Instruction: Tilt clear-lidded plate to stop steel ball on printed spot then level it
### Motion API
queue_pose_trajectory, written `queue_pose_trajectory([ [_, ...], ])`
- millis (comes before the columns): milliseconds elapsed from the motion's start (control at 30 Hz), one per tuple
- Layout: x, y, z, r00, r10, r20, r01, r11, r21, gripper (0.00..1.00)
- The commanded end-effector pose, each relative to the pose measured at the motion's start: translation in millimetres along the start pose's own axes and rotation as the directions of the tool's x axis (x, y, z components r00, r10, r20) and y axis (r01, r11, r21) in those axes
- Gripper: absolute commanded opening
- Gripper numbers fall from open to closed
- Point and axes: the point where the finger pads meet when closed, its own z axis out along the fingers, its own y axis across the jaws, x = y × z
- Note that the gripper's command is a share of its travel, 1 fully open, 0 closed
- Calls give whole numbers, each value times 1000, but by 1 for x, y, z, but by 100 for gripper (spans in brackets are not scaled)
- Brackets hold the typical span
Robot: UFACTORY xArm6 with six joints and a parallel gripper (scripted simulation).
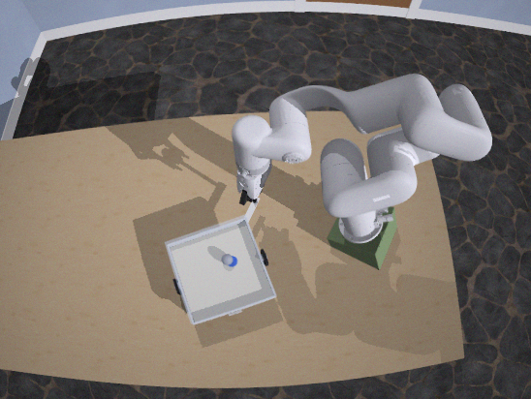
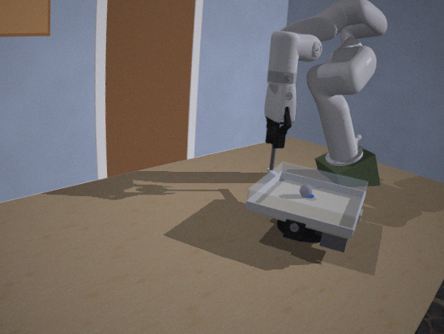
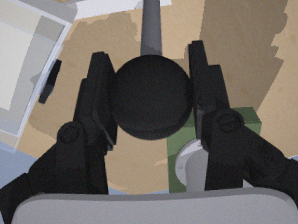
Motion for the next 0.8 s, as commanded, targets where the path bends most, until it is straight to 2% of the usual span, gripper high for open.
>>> queue_pose_trajectory([
  [0,3,-1,-1,1000,1,0,-1,1000,2,0],
  [767,0,0,-1,1000,1,0,-1,1000,2,0],
])
